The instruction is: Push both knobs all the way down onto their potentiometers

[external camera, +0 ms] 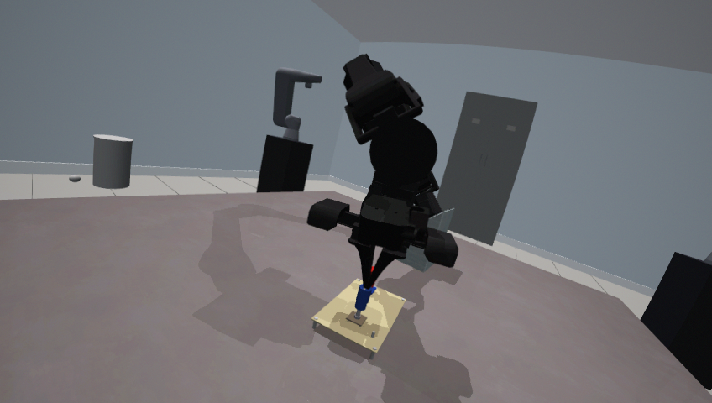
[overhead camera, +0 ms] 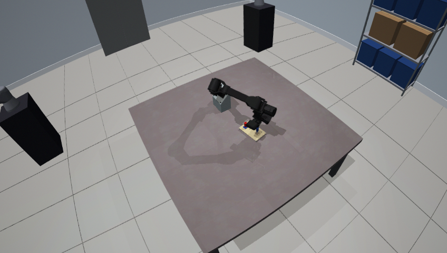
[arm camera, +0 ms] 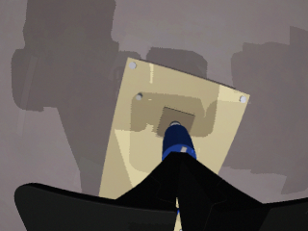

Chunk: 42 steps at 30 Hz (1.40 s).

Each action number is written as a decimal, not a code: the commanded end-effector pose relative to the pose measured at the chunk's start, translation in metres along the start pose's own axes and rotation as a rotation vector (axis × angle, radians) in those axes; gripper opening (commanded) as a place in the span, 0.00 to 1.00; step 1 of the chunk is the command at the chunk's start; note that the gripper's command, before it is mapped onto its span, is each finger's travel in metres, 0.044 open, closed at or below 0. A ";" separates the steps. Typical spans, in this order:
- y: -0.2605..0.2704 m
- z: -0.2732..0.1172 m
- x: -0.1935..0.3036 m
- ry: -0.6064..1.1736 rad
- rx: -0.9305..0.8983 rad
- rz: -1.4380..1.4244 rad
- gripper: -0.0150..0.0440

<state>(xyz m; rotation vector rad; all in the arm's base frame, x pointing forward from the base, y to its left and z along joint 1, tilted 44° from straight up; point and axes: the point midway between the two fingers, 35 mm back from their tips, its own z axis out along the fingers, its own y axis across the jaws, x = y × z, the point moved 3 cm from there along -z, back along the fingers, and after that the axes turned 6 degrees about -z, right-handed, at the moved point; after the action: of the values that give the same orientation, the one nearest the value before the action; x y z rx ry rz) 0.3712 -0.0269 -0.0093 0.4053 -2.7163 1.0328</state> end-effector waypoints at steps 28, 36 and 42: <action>-0.001 0.010 0.000 0.001 0.006 -0.005 0.25; -0.001 0.014 0.000 0.001 0.006 -0.005 0.25; -0.001 0.014 0.000 0.001 0.006 -0.005 0.25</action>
<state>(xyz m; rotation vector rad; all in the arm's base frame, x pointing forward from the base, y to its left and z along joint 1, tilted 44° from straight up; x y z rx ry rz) 0.3695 -0.0322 -0.0162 0.4199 -2.7143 1.0338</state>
